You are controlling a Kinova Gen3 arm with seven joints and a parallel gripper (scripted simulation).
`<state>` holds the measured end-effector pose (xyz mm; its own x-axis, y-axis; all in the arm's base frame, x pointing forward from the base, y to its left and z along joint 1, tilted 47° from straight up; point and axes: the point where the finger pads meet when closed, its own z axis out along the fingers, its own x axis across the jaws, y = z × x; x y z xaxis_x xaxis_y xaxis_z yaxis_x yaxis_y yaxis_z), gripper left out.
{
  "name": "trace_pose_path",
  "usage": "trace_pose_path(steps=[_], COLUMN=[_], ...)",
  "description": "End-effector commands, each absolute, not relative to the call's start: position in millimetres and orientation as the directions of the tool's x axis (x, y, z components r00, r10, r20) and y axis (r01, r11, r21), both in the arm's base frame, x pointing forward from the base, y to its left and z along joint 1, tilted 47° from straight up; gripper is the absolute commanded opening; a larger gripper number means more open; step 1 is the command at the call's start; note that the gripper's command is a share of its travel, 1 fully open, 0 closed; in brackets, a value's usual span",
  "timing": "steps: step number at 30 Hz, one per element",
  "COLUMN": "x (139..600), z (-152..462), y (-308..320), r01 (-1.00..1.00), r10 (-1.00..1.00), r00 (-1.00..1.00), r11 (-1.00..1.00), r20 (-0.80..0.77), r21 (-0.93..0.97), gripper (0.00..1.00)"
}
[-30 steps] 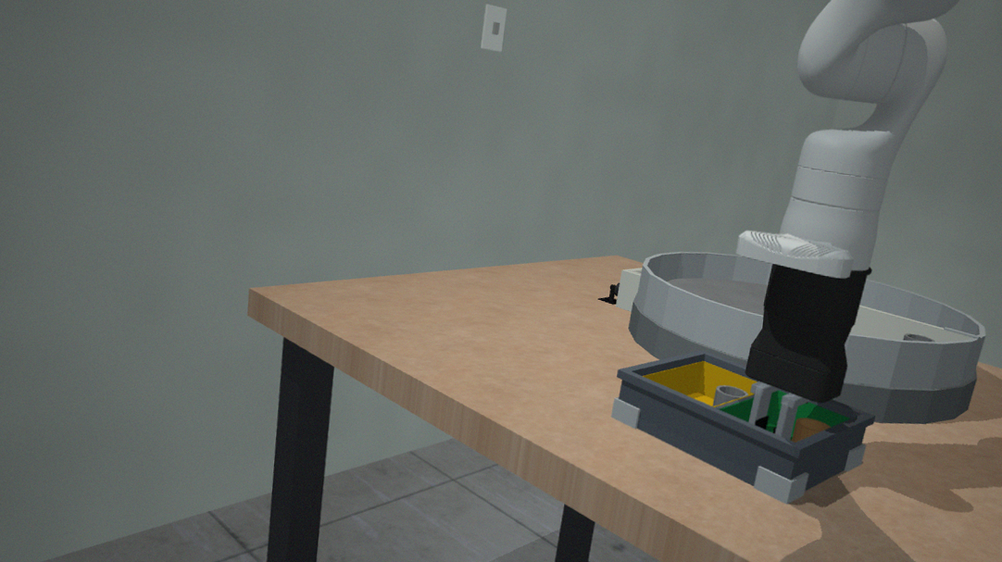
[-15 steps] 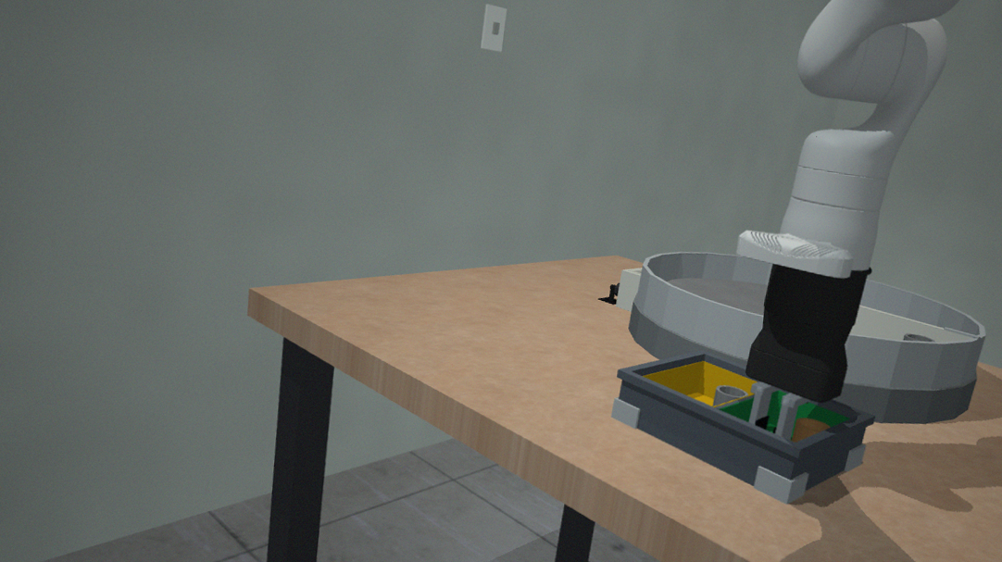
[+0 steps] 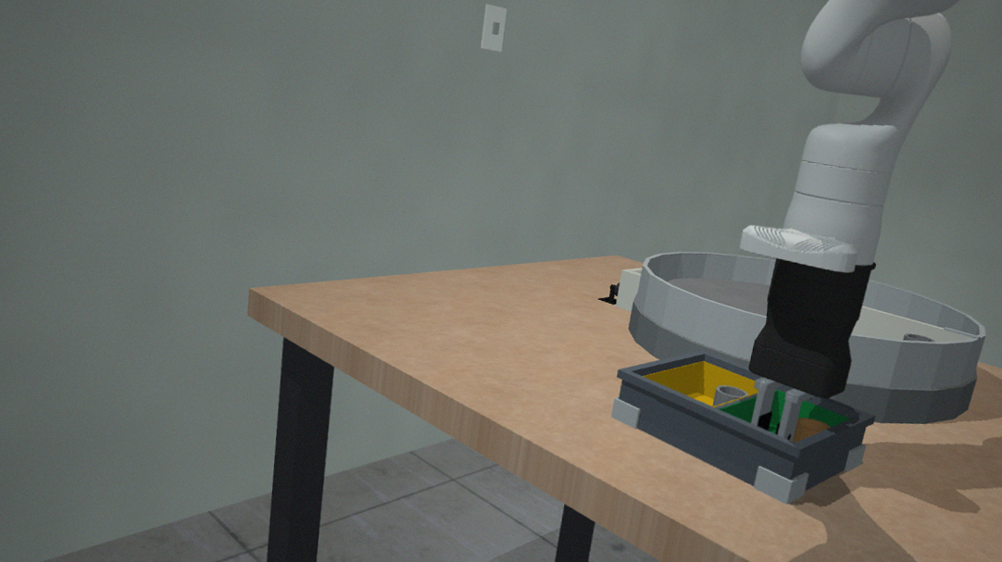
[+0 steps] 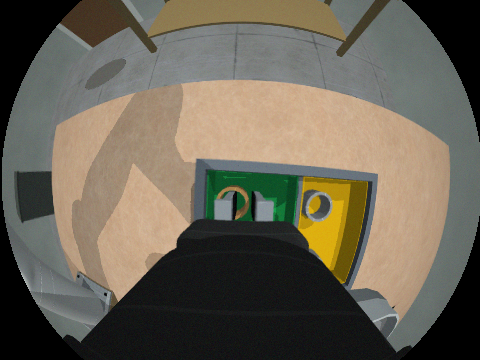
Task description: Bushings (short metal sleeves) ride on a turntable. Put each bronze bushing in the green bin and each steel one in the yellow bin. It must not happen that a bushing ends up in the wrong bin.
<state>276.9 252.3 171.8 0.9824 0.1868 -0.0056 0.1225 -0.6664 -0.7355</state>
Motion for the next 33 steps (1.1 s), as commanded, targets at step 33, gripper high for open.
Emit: trace_pose_path(steps=[33], x=[279.3], z=[179.6], y=[243.9], r01=[0.123], r10=[0.185], r00=[0.983], r11=[-0.667], r20=[-0.004], r21=[-0.735], gripper=[0.42])
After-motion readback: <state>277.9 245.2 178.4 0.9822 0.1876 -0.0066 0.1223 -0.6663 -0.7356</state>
